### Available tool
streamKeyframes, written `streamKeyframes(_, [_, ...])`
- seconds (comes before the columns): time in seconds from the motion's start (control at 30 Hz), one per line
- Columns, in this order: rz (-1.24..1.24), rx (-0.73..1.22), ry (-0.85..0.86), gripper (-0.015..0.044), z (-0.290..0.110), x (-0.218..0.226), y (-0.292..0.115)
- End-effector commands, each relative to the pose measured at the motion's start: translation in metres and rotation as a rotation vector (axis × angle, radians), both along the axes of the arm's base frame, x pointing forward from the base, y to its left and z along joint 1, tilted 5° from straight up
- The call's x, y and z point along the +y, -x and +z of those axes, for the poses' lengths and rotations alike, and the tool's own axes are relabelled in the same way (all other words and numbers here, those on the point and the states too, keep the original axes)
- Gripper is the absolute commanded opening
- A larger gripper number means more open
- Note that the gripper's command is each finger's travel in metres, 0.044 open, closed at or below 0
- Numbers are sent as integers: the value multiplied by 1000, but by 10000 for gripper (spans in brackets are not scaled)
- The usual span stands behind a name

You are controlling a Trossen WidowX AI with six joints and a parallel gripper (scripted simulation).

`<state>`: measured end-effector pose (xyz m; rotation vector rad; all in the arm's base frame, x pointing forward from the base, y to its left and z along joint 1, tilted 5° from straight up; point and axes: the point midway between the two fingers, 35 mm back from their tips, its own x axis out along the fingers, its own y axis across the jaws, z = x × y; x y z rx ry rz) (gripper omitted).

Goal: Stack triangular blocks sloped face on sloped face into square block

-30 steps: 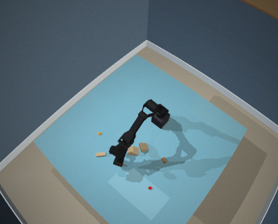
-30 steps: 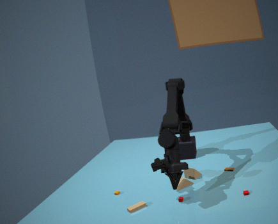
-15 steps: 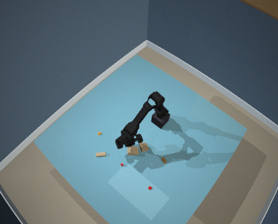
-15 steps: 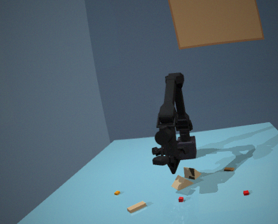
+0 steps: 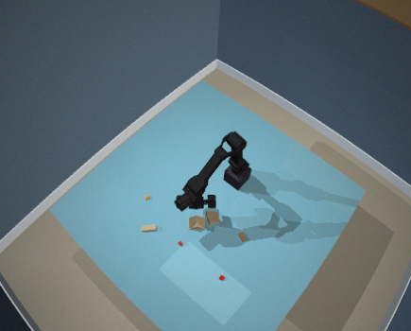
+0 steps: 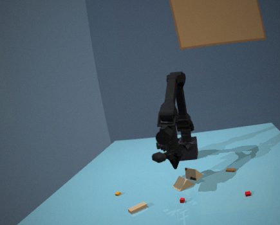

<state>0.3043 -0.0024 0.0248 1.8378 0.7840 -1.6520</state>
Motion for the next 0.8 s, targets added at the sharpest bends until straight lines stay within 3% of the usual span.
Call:
streamKeyframes(0.0, [-7, 4, 3, 0, -6, 0, 0])
streamKeyframes(0.77, [-7, 4, 3, 0, -43, 2, -3])
